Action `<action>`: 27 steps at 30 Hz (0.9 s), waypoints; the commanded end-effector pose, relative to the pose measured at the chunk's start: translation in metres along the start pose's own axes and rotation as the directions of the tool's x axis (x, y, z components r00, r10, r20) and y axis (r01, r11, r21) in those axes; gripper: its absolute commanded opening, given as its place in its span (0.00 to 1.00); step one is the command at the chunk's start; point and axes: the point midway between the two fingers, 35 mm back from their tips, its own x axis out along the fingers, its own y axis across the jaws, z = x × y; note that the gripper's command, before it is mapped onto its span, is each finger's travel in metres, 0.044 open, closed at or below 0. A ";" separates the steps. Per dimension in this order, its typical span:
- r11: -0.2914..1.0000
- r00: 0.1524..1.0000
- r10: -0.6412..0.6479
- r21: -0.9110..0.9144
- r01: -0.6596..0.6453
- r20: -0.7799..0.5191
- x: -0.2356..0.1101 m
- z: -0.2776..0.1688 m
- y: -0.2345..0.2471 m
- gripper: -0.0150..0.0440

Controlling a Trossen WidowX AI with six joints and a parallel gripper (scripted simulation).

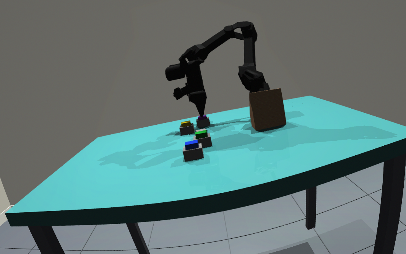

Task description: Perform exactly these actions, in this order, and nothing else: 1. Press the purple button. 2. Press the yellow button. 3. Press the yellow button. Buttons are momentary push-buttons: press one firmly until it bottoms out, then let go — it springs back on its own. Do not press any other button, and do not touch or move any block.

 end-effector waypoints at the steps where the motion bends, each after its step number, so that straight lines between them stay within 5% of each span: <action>1: 1.000 1.000 0.002 -0.002 -0.002 -0.002 0.004 -0.001 0.000 0.29; 18: 1.000 1.000 0.002 -0.002 -0.002 -0.002 0.004 -0.001 0.000 0.29; 27: 1.000 1.000 0.005 -0.002 -0.005 -0.002 -0.031 0.000 0.001 0.29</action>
